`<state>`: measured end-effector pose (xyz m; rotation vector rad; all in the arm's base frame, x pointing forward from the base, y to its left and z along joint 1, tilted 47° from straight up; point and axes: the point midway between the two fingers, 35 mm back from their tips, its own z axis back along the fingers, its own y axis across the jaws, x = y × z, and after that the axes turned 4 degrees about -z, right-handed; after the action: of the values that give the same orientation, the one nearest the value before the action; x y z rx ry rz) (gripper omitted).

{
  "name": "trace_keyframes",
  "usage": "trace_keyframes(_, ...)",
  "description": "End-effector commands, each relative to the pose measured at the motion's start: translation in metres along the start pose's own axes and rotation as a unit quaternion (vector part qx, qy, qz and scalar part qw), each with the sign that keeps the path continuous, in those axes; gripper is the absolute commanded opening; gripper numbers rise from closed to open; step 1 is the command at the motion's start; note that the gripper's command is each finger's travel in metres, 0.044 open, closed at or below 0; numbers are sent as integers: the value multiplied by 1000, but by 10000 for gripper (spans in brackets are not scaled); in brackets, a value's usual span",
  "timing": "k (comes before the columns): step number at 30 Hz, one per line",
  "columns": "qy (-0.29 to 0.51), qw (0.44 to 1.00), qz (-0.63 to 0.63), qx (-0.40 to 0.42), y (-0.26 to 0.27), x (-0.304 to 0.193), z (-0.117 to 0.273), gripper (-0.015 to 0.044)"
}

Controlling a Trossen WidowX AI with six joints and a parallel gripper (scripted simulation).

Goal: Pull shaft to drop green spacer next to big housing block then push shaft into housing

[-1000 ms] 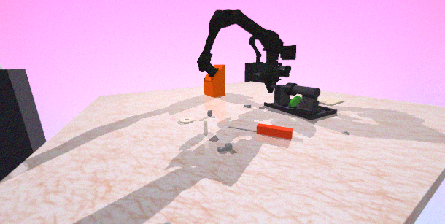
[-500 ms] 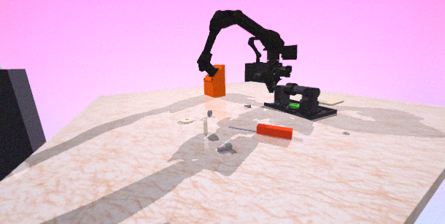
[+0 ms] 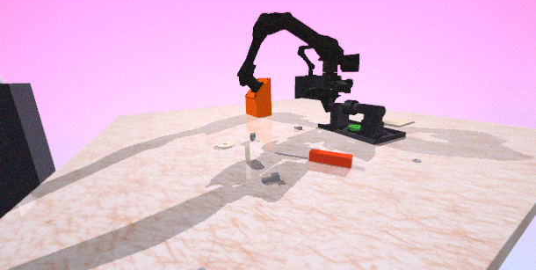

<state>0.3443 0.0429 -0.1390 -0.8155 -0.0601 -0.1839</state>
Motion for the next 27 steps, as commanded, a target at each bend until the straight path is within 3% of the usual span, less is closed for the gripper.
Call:
trace_keyframes(1,-6,1000,-1,0,1,5,1,0)
trace_keyframes(27,-6,1000,-2,0,1,16,1,0)
